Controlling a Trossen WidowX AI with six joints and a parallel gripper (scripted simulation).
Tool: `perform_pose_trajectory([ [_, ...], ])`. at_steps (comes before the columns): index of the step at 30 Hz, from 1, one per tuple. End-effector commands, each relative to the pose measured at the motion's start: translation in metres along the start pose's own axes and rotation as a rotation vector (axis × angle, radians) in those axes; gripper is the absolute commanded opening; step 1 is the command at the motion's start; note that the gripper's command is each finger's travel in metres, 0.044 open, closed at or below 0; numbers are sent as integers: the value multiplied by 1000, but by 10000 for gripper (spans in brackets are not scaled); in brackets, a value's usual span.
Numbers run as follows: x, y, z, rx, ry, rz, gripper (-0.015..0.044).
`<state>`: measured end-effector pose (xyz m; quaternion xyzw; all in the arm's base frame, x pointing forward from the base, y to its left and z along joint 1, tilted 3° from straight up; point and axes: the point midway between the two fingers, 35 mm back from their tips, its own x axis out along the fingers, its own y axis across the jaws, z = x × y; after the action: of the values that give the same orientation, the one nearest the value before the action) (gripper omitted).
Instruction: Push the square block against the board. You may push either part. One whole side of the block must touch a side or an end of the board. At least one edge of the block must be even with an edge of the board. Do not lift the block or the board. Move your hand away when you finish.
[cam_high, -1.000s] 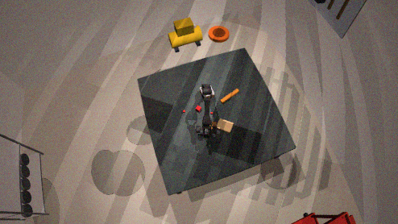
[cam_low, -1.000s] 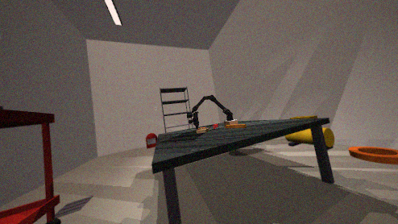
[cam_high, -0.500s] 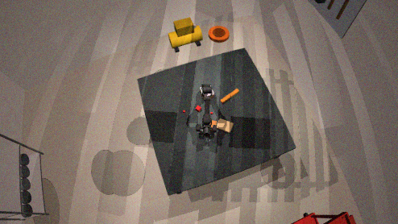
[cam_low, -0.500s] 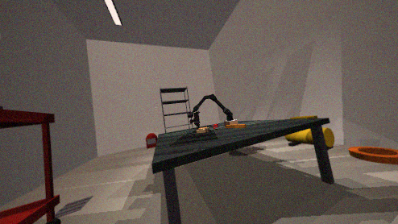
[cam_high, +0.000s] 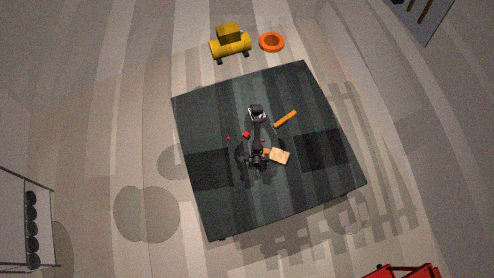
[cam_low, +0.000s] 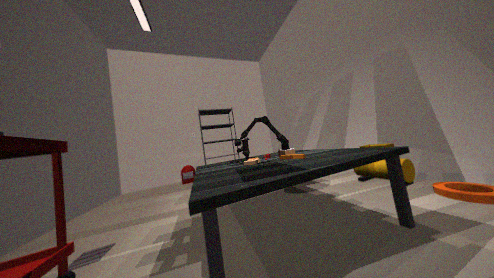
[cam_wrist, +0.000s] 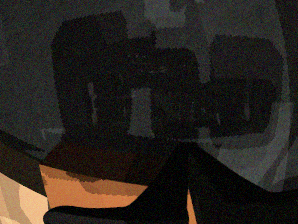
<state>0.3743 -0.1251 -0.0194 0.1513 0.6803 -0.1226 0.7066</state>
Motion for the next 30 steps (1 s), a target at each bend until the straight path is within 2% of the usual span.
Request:
perform_pose_trajectory([
  [1, 3, 1, -10, 3, 22, 3, 0],
  [9, 3, 1, -11, 3, 22, 3, 0],
  [30, 4, 1, 24, 2, 19, 3, 0],
])
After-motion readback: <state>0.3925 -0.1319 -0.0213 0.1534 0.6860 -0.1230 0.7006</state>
